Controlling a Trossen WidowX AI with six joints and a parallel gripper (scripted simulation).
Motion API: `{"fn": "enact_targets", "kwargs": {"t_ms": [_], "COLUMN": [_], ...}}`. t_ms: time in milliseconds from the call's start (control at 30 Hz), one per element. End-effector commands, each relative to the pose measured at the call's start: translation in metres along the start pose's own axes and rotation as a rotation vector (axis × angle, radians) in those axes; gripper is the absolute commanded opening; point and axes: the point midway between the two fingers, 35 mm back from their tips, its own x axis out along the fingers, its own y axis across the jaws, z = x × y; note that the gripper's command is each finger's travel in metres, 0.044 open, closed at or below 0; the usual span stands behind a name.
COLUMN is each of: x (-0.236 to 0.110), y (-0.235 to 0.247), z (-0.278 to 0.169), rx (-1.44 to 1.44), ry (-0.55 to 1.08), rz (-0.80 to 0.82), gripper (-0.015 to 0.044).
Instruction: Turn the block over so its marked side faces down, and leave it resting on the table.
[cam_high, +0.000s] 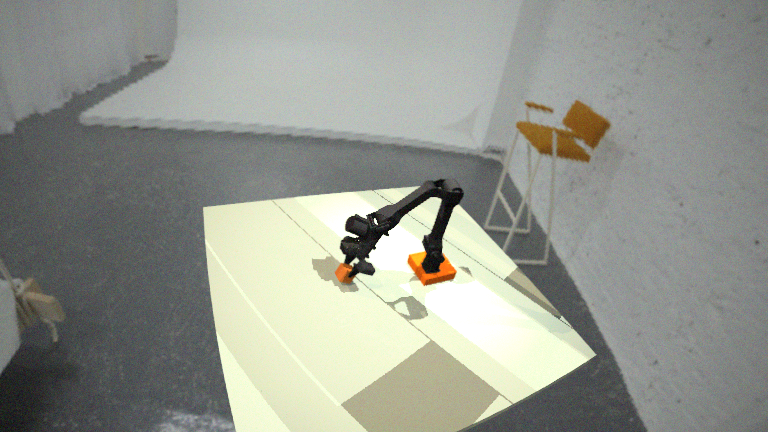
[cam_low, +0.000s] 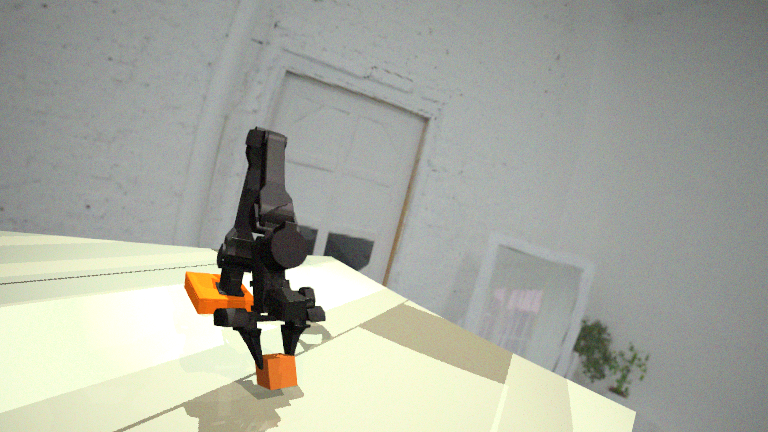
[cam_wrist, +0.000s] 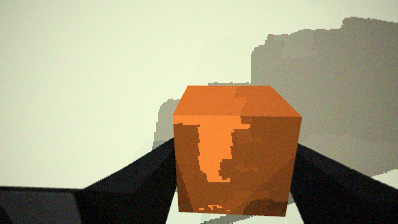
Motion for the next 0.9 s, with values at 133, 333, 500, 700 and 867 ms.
{"fn": "enact_targets", "kwargs": {"t_ms": [133,333,500,700,867], "x": [-0.004,0.008,0.019,0.028,0.031], "y": [0.000,-0.002,-0.003,-0.004,-0.004], "z": [0.002,0.003,0.003,0.001,-0.002], "rx": [0.000,0.003,0.006,0.008,0.008], "ry": [-0.058,-0.126,-0.201,-0.290,-0.364], "rz": [0.001,0.000,-0.001,-0.001,-0.001], "gripper": [0.0000,0.0000,0.0000,0.0000,0.0000]}}
